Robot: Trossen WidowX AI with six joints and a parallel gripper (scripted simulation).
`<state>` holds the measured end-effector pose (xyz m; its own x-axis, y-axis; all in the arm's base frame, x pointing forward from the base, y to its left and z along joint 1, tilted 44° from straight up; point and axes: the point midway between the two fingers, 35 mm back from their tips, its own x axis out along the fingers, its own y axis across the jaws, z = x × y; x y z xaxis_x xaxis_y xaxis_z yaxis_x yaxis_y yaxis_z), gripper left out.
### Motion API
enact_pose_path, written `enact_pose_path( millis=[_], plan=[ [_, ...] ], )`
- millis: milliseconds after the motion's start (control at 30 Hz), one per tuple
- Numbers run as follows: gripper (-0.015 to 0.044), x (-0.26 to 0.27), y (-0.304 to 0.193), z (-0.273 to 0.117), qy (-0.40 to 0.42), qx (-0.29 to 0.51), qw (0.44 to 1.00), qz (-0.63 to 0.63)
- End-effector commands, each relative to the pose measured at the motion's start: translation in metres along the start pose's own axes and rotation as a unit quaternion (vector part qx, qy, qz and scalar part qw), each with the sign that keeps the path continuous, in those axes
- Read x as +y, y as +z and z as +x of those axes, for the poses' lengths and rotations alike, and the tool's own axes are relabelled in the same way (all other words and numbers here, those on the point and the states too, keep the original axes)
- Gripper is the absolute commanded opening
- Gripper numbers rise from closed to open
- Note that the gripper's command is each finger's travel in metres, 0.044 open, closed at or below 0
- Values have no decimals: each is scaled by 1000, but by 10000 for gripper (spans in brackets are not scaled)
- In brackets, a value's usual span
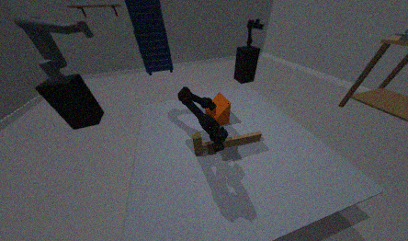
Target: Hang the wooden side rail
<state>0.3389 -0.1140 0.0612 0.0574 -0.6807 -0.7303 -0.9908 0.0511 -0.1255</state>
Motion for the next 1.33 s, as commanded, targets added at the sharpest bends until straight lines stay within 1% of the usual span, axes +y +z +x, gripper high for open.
enact_pose_path(
  millis=[0,167,300,433,833,1067,1300],
  plan=[
    [210,0,0,0,0,0,1000,0],
    [341,0,0,-2,0,0,1000,0],
    [440,0,1,-23,-2,2,1000,3],
    [440,0,1,-40,-3,5,1000,5],
    [440,0,1,-40,-3,5,1000,5],
    [440,2,30,-40,-3,4,1000,5],
    [440,2,28,-41,-4,2,1000,3]
  ],
)
